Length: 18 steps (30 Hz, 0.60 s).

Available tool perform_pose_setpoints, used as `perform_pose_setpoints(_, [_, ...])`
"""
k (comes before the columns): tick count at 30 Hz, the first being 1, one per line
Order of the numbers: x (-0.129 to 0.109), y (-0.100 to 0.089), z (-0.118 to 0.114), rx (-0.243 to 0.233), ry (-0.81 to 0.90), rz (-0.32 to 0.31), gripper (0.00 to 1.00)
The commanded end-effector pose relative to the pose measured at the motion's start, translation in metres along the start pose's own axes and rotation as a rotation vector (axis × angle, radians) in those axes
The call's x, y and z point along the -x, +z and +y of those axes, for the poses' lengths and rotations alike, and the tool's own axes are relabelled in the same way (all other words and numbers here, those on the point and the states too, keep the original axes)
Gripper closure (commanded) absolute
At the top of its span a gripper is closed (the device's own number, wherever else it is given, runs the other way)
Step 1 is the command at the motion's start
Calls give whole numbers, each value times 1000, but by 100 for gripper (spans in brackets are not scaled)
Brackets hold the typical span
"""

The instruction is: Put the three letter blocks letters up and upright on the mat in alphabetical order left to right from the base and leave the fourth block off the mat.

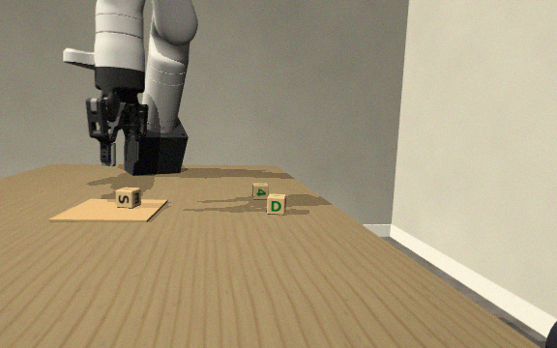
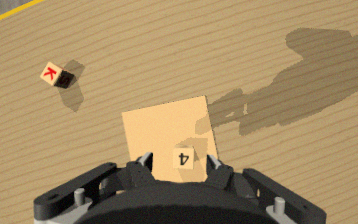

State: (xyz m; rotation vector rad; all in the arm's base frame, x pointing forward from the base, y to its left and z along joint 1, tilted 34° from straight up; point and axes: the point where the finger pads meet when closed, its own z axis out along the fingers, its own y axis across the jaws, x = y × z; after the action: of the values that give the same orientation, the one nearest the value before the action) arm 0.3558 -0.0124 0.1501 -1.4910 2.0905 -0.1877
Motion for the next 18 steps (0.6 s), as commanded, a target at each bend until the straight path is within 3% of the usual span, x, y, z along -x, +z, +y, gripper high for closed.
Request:
perform_pose_setpoints(1, [9,7,5,17,-12,-21,33])
perform_pose_setpoints(18, [10,27,6,17,-12,-21,33])
